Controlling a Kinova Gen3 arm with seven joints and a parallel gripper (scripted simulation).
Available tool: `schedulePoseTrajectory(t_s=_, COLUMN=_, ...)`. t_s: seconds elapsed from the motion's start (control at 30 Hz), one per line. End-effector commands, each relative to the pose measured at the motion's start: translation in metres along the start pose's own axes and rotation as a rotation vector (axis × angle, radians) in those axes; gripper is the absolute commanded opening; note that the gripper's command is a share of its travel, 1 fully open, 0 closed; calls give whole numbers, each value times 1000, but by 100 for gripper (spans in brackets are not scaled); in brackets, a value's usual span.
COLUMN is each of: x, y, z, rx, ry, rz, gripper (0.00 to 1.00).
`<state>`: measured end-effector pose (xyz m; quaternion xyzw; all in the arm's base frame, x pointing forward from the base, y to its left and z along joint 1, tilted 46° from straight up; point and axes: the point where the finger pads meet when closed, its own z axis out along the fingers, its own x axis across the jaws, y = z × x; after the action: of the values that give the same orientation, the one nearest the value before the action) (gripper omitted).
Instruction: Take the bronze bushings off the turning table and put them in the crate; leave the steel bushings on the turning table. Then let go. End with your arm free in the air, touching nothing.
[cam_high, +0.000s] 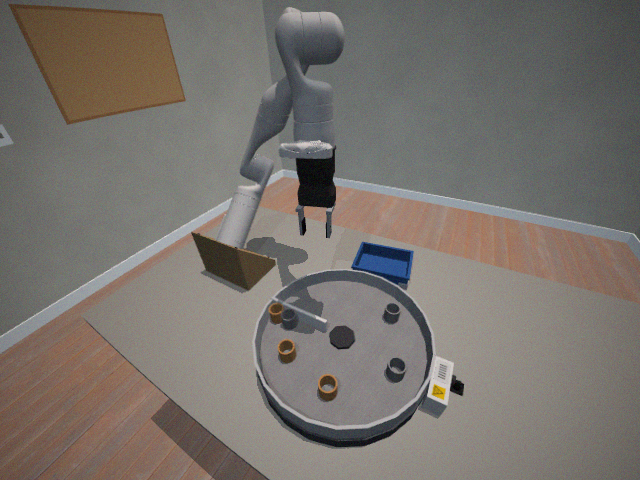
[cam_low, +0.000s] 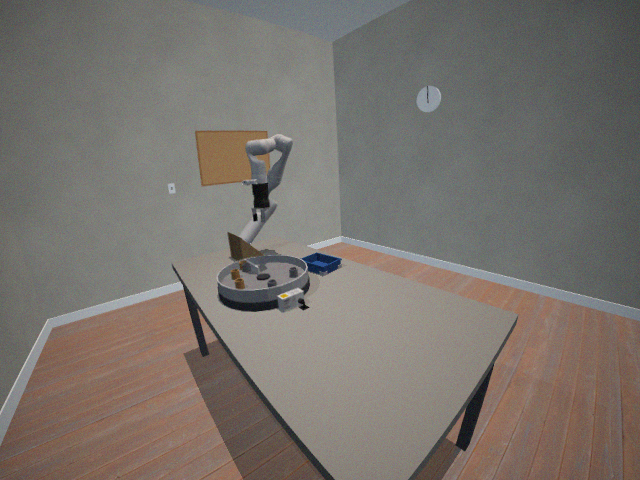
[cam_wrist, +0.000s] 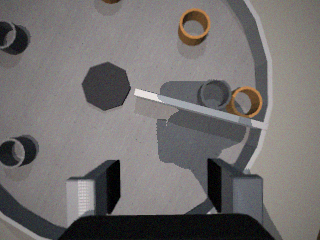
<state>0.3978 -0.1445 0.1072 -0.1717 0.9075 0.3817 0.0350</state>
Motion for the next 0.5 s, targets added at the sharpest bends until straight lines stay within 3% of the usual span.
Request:
schedulePoseTrajectory(t_s=0.0, x=2, y=-1, z=1, rx=-5, ry=-3, rz=7, gripper=100)
schedulePoseTrajectory(t_s=0.23, x=2, y=-1, z=1, rx=-5, ry=-3, rz=7, gripper=100)
schedulePoseTrajectory(t_s=0.4, x=44, y=-32, z=28, rx=-5, ry=-5, rz=10, gripper=100)
schedulePoseTrajectory(t_s=0.47, x=44, y=-32, z=28, rx=-5, ry=-5, rz=10, gripper=100)
